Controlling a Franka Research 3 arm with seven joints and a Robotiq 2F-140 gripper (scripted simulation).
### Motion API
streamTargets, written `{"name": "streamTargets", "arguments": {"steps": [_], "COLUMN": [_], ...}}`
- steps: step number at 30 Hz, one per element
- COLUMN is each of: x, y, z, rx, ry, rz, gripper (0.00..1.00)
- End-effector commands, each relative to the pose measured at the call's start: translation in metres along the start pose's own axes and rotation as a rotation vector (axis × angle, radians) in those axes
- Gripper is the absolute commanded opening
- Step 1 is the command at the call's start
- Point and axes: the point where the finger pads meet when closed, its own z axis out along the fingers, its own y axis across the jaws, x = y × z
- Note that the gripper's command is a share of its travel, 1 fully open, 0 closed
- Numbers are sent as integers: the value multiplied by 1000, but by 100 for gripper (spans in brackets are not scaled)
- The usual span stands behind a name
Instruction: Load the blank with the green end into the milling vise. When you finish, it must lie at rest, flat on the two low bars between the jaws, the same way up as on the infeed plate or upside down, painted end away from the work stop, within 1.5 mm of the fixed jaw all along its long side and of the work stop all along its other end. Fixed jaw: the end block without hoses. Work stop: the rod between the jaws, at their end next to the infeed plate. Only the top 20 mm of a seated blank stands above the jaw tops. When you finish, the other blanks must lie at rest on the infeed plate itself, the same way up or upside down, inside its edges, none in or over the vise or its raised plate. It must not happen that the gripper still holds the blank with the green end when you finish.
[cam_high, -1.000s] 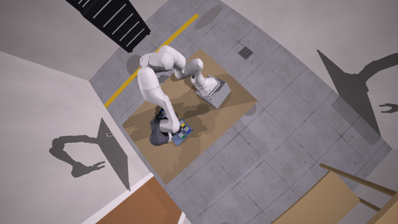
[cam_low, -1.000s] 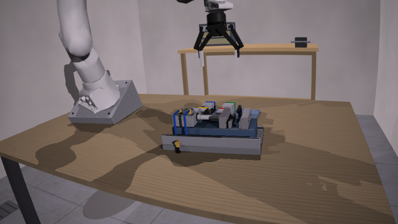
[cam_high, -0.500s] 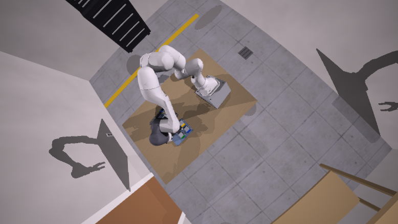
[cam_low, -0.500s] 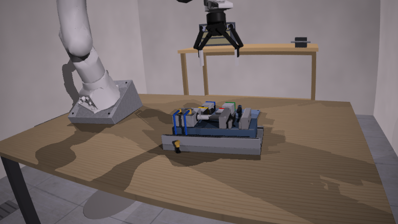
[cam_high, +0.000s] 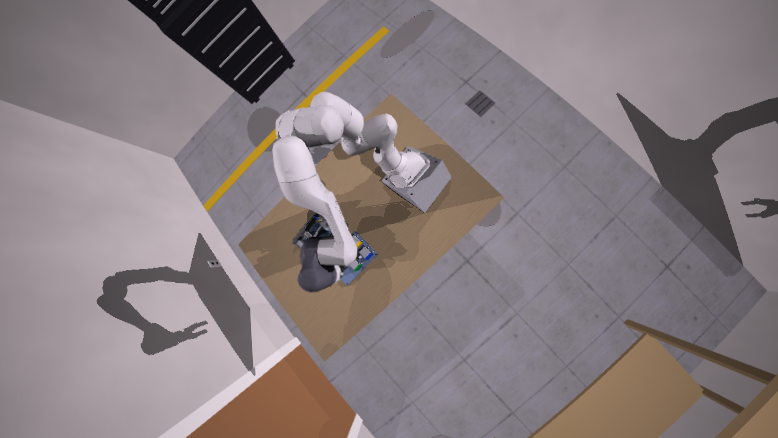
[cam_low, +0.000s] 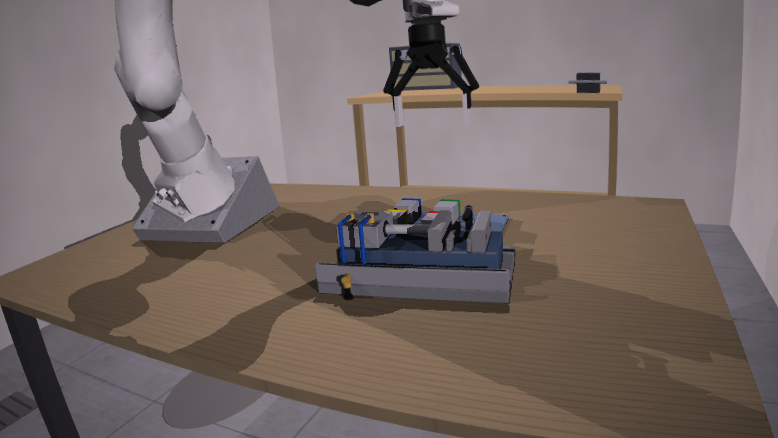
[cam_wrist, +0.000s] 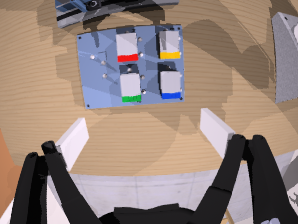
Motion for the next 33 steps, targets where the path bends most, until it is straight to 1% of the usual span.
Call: {"name": "streamTargets", "arguments": {"steps": [1, 11, 16, 29, 33], "x": [-17, -17, -9, -9, -4], "y": [4, 4, 4, 3, 4], "z": [-1, -1, 0, -1, 0], "rx": [-7, -7, -7, -6, -7], "ry": [1, 1, 1, -1, 1], "rz": [19, 19, 19, 15, 19], "gripper": [100, 100, 100, 100, 100]}}
